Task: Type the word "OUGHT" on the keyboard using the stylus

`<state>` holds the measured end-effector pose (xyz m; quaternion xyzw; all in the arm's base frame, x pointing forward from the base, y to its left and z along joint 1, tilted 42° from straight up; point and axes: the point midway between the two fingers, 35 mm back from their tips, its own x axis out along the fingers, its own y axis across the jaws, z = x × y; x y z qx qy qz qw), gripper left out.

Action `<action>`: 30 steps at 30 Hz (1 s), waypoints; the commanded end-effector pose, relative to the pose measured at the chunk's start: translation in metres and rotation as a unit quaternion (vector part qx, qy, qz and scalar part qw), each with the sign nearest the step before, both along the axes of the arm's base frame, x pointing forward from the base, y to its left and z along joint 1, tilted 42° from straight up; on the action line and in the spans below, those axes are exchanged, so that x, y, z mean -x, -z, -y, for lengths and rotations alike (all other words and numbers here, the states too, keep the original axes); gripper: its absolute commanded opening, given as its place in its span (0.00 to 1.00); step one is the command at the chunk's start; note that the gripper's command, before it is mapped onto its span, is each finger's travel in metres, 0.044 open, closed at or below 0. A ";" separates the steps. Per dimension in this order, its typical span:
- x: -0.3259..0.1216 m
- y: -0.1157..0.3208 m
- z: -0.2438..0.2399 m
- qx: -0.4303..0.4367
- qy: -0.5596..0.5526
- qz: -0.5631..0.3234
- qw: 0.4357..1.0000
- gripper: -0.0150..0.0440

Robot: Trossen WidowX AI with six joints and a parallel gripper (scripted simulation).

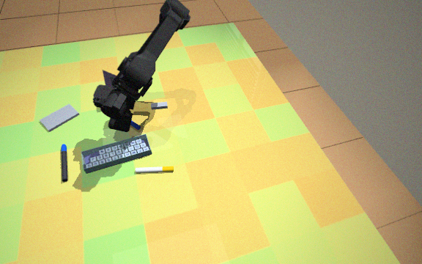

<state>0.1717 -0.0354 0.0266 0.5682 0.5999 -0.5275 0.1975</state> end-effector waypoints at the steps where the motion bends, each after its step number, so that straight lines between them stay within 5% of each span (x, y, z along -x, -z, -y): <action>1: 0.032 0.002 -0.010 0.131 0.207 -0.176 0.953 0.51; 30: 0.029 0.008 -0.017 0.131 0.207 -0.176 0.953 0.51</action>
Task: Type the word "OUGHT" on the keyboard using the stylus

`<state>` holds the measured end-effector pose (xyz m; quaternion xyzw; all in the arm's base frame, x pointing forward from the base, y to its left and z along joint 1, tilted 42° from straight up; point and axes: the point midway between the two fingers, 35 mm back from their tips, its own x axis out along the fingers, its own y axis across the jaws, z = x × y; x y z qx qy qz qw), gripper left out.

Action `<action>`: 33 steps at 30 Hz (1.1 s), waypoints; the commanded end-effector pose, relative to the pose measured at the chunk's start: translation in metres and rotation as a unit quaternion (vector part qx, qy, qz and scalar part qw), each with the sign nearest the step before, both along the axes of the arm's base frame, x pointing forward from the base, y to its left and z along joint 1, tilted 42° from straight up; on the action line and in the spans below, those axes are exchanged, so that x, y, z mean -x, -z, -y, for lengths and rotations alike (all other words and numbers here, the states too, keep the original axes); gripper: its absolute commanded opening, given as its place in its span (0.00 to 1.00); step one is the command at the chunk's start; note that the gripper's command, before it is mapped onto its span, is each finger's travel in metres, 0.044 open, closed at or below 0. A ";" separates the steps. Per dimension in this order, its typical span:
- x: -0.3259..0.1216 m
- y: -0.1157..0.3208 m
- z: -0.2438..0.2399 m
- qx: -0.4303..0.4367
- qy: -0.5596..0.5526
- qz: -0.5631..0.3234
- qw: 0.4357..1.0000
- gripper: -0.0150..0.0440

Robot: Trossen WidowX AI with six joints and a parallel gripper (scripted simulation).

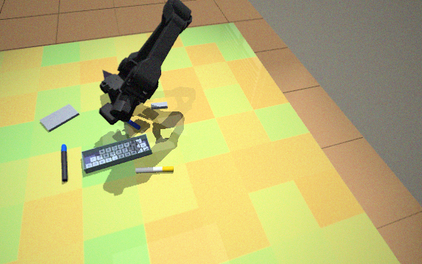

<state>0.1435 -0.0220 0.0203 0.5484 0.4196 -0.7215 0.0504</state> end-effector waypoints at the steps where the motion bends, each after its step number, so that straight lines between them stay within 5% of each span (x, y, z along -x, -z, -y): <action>1: 0.001 0.002 -0.004 -0.001 0.002 -0.002 1.000 0.51; 33: 0.001 0.017 -0.016 -0.002 0.002 -0.002 1.000 0.51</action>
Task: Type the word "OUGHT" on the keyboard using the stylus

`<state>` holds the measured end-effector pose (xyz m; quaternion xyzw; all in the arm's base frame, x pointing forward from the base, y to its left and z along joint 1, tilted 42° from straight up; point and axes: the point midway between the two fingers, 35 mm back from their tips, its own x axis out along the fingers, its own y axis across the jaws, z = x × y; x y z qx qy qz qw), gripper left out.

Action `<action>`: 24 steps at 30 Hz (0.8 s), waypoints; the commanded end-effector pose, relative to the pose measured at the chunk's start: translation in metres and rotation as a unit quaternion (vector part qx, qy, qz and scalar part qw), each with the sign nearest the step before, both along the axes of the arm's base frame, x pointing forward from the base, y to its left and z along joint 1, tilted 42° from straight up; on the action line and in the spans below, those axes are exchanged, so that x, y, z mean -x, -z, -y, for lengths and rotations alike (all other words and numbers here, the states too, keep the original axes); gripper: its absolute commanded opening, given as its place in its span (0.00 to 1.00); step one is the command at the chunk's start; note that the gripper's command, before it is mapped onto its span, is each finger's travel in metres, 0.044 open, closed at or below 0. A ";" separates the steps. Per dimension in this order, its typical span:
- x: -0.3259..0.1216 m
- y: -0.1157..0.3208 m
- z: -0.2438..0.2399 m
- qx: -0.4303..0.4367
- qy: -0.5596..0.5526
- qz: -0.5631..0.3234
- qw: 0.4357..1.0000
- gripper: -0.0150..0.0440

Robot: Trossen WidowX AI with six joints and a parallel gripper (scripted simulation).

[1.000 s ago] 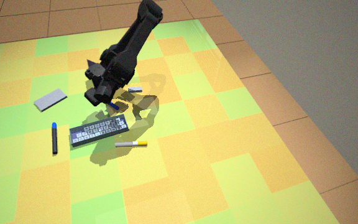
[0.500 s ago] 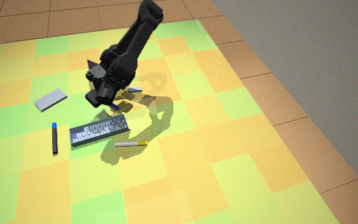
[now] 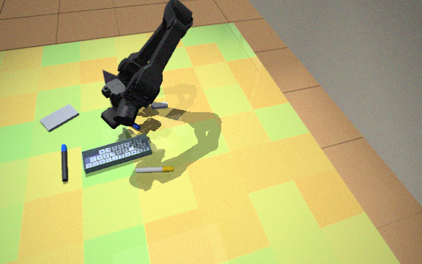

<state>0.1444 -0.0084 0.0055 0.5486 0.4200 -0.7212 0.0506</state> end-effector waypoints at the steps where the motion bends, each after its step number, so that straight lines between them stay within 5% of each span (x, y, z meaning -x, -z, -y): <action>1: 0.002 0.003 -0.003 -0.001 0.002 -0.003 1.000 0.51; 24: 0.001 0.014 -0.013 -0.002 0.002 -0.003 1.000 0.51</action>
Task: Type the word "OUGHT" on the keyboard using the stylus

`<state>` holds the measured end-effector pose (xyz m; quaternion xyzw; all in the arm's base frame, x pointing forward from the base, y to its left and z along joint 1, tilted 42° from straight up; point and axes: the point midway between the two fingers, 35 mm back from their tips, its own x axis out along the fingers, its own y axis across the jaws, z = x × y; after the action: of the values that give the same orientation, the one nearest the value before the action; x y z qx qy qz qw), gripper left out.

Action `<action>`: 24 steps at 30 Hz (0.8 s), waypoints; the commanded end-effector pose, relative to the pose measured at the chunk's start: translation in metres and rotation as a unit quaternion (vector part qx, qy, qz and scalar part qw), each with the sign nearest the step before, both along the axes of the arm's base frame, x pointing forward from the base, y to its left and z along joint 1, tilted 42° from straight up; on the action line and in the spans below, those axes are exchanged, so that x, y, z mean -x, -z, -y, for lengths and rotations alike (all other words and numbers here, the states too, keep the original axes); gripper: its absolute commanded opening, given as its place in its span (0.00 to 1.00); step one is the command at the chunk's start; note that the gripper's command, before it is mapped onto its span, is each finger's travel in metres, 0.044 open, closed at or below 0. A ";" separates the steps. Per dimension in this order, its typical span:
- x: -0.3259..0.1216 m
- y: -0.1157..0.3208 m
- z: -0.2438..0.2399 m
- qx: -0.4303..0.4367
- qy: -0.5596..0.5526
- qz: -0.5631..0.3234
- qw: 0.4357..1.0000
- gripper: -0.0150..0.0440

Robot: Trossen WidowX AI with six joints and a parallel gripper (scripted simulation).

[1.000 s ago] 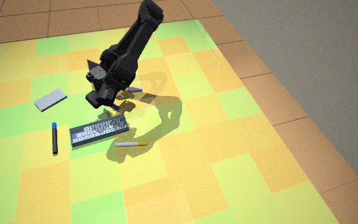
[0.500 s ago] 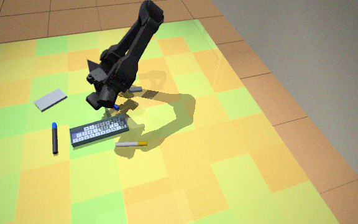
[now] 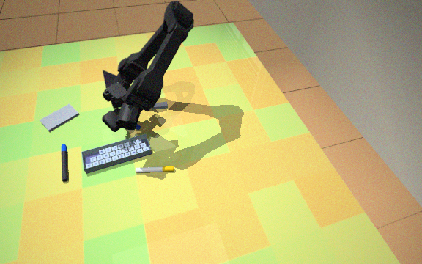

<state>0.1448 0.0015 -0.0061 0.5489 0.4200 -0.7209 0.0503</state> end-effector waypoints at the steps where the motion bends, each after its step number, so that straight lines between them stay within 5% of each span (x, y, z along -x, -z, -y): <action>1: 0.002 0.003 -0.003 -0.001 0.002 -0.003 1.000 0.51; 24: 0.001 0.014 -0.013 -0.002 0.002 -0.003 1.000 0.51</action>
<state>0.1451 0.0118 -0.0172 0.5489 0.4203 -0.7208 0.0500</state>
